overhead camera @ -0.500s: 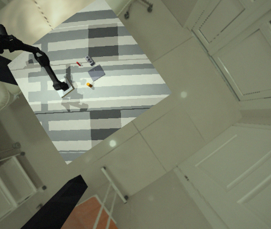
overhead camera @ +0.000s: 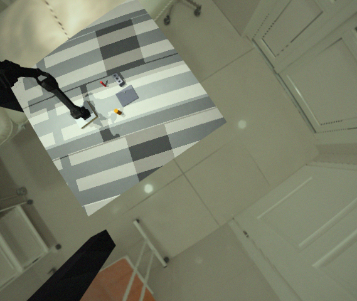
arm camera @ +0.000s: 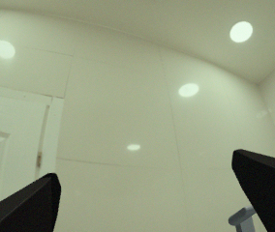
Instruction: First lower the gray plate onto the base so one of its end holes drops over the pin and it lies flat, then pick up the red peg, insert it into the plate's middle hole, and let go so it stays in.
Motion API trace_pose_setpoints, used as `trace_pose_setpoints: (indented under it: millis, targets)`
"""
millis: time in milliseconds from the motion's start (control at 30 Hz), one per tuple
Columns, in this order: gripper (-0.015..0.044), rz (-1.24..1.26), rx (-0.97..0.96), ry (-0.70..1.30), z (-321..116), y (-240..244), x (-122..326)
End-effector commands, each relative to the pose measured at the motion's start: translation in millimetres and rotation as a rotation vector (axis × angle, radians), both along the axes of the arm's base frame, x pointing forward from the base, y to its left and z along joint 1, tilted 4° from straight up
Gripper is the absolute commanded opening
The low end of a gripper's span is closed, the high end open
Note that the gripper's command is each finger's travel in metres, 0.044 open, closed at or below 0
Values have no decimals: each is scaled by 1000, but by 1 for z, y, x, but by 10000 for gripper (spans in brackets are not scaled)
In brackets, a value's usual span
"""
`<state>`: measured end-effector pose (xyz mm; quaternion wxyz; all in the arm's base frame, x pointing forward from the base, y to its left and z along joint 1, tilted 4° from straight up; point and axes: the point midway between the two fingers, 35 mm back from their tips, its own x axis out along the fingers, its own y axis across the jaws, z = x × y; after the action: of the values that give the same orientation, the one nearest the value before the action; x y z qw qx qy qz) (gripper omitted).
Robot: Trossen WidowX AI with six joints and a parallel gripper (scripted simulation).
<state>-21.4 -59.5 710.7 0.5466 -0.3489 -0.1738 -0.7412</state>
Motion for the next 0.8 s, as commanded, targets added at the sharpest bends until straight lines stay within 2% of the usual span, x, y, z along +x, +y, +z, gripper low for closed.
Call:
trace_pose_setpoints:
  millis: [0, 367, 767]
  targets:
    - [440, 195, 143, -72, -21, -60, 12]
    - [440, 667, 531, -250, -93, -172, 106]
    - [440, 932, 841, -295, -160, -198, 210]
